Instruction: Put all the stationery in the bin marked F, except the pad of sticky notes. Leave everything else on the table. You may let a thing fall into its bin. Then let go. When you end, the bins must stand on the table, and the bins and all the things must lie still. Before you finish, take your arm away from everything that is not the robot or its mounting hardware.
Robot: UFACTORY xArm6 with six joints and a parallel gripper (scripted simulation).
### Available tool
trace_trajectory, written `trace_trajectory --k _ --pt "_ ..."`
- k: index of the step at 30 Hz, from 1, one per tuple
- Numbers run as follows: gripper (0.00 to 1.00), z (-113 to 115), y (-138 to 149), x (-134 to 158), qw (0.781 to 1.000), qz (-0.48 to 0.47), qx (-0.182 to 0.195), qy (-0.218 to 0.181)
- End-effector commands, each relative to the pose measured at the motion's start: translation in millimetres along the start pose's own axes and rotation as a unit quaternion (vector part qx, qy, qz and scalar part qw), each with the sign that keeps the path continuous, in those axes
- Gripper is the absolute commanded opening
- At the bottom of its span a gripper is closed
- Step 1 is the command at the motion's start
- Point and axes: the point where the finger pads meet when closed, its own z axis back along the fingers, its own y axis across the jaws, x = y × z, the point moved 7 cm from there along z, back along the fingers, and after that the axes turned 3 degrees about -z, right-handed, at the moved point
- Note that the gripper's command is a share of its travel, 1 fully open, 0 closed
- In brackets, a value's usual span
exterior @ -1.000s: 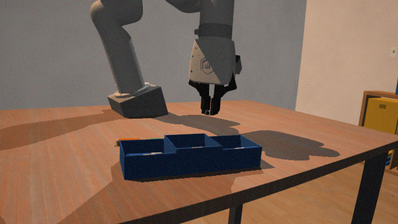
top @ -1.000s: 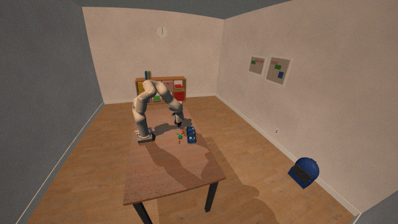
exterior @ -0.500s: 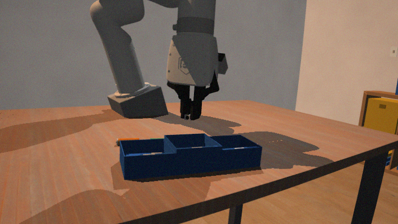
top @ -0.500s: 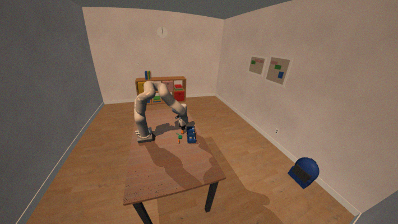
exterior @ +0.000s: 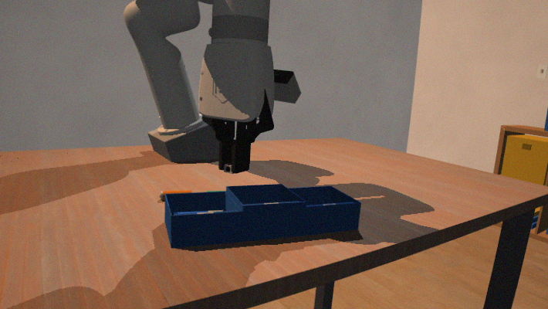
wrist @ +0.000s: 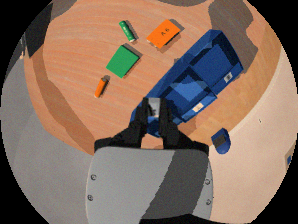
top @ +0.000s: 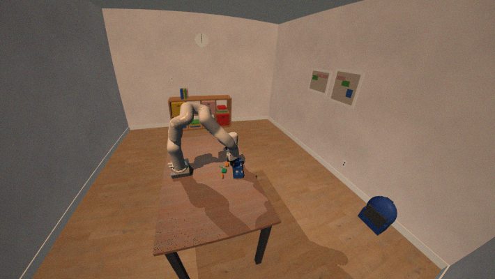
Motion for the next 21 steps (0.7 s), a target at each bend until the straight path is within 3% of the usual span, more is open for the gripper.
trace_trajectory --k 1,8,16,21 --pt "0.00 1.7 3.1 28.3 0.997 -0.079 0.002 -0.001" --pt "0.00 1.8 4.8 66.4 0.981 -0.196 0.003 0.000" --pt "0.00 1.9 5.4 68.5 0.954 -0.299 0.003 -0.002" --pt "0.00 1.8 5.3 67.7 0.954 -0.299 0.003 -0.002"
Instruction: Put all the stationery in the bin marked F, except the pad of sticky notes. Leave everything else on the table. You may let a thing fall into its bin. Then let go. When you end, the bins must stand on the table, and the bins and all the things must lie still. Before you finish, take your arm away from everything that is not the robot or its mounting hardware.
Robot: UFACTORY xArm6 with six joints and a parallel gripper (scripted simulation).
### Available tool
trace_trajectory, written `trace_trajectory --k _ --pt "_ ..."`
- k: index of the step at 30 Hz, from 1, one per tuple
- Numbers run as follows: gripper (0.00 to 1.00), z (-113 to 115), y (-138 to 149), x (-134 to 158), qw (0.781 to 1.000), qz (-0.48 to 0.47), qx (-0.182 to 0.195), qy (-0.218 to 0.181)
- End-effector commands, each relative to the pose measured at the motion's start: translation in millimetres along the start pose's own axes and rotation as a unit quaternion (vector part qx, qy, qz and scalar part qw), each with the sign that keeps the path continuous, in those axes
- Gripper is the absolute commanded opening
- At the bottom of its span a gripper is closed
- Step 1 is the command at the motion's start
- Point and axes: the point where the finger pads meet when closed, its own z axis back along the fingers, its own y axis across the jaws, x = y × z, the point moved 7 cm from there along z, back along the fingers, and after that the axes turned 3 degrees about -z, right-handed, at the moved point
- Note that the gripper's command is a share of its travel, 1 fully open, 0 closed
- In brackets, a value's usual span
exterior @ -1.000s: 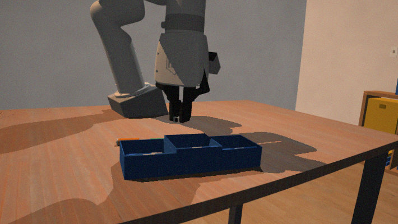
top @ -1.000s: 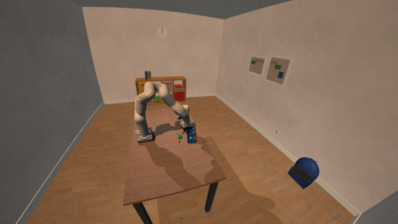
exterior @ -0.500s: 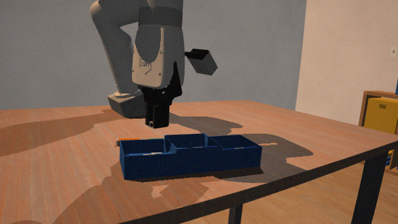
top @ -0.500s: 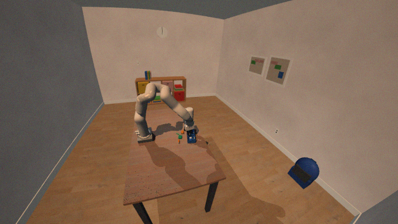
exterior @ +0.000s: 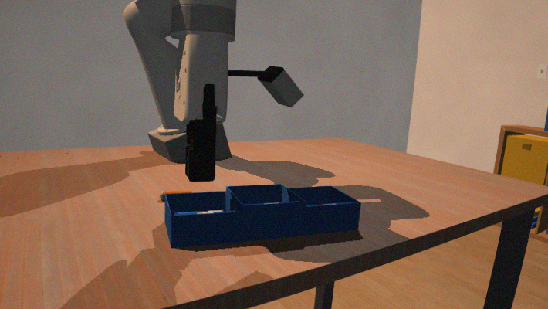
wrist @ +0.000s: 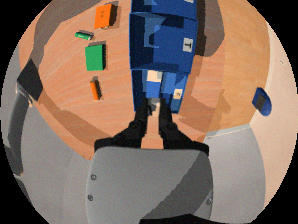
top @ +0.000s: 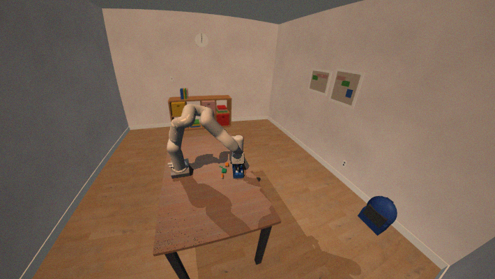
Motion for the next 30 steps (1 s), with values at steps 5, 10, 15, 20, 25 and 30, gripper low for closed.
trace_trajectory --k 5,10,15,20,25,30 --pt "0.00 1.5 0.4 -0.9 1.000 -0.008 0.003 -0.002" --pt "0.00 1.5 0.2 -1.1 1.000 -0.008 0.003 -0.002" --pt "0.00 -4.5 0.1 -1.2 1.000 -0.008 0.003 -0.002" --pt "0.00 -14.5 0.1 -1.1 1.000 -0.008 0.003 -0.002" --pt "0.00 -20.5 0.2 -1.1 1.000 -0.008 0.003 -0.002" --pt "0.00 -30.5 0.2 -1.0 1.000 -0.008 0.003 -0.002"
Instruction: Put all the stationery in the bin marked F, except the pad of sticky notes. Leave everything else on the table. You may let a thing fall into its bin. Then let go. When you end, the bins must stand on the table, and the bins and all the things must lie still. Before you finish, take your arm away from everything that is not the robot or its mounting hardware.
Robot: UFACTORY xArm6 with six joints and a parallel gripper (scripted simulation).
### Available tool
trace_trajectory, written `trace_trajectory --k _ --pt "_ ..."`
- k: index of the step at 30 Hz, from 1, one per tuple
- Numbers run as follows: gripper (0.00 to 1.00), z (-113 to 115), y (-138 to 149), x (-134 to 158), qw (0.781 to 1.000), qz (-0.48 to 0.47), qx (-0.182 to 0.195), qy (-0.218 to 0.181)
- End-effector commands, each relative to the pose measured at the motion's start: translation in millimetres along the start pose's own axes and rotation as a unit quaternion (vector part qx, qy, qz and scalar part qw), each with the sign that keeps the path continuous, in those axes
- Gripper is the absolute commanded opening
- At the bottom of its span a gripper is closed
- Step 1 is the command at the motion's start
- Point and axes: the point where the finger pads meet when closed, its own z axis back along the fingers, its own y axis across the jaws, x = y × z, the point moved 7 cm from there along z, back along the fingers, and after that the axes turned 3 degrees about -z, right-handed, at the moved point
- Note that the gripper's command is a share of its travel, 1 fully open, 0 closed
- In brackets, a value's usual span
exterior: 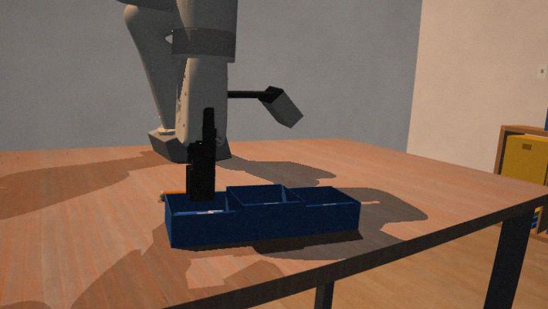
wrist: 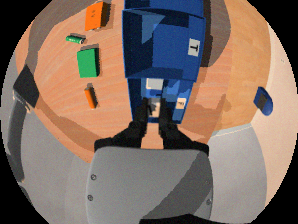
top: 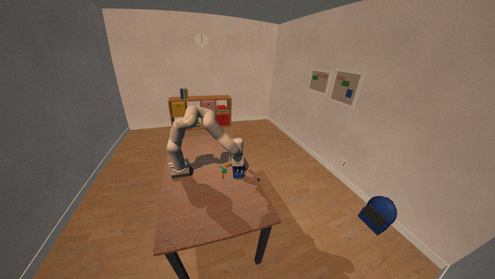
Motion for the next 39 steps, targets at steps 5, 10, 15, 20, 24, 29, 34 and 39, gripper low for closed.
trace_trajectory --k 5,10,15,20,24,29,34,39 --pt "0.00 -11.6 1.1 -0.1 1.000 0.000 0.002 0.000" --pt "0.00 -11.6 1.2 -0.1 1.000 0.000 0.002 0.000" --pt "0.00 -11.7 1.0 -0.2 1.000 0.000 0.002 0.000" --pt "0.29 -11.7 0.9 -0.2 1.000 0.000 0.002 0.000" --pt "0.29 -11.6 1.0 -0.2 1.000 0.000 0.002 0.000" --pt "0.29 -11.6 1.0 -0.2 1.000 0.000 0.002 0.000" --pt "0.29 -11.6 1.0 -0.2 1.000 0.000 0.002 0.000" --pt "0.29 -6.3 0.9 -0.3 1.000 0.000 0.002 0.000"
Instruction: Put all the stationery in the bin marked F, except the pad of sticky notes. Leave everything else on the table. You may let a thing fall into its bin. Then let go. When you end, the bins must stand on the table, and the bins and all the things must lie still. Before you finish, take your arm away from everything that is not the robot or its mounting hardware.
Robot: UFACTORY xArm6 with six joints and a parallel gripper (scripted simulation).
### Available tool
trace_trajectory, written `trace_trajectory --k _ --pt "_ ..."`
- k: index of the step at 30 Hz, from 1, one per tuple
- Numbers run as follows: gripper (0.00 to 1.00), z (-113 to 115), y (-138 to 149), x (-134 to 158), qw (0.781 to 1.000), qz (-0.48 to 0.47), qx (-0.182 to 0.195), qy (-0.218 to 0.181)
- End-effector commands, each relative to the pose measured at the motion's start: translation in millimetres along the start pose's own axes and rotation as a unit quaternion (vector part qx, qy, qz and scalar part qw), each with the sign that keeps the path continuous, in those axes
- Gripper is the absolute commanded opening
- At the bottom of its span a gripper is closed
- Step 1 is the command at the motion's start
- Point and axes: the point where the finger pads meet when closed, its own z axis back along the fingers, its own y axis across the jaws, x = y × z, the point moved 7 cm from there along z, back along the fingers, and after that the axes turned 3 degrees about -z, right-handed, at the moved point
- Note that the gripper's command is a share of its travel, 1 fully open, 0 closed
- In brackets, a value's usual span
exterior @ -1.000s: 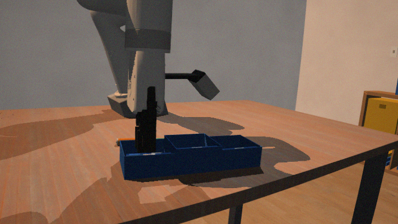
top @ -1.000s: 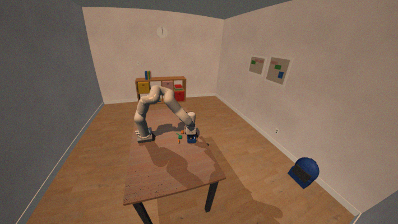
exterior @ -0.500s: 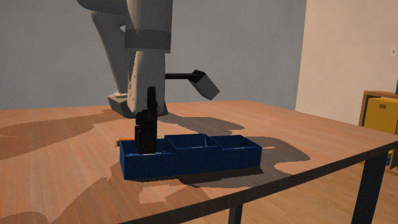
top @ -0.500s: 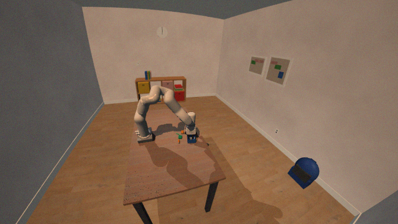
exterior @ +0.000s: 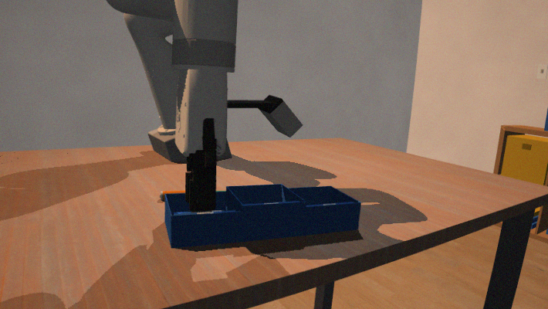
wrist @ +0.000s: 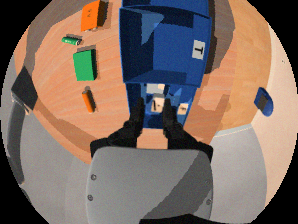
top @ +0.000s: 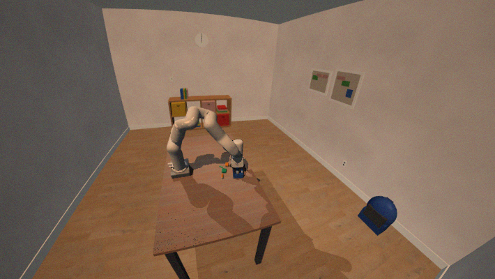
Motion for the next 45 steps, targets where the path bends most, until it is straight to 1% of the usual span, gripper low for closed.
trace_trajectory --k 1,20,21,23,24,30,31,38,40,45 --pt "0.29 6.7 1.6 0.0 1.000 0.000 0.003 0.000" --pt "0.29 29.4 1.5 0.1 1.000 0.000 0.003 0.000" --pt "0.29 34.5 1.5 0.1 1.000 0.000 0.003 0.000" --pt "0.29 34.5 1.5 0.1 1.000 0.000 0.003 0.000" --pt "0.29 38.5 1.5 0.1 1.000 0.000 0.003 0.000" --pt "0.29 38.5 1.4 0.0 1.000 0.000 0.003 0.000" --pt "1.00 42.5 1.4 0.0 1.000 0.000 0.003 0.000" --pt "1.00 70.6 1.3 0.0 1.000 0.000 0.003 0.000" --pt "1.00 70.6 1.3 0.0 1.000 0.000 0.003 0.000" --pt "1.00 90.6 1.2 0.0 1.000 0.000 0.003 0.000"
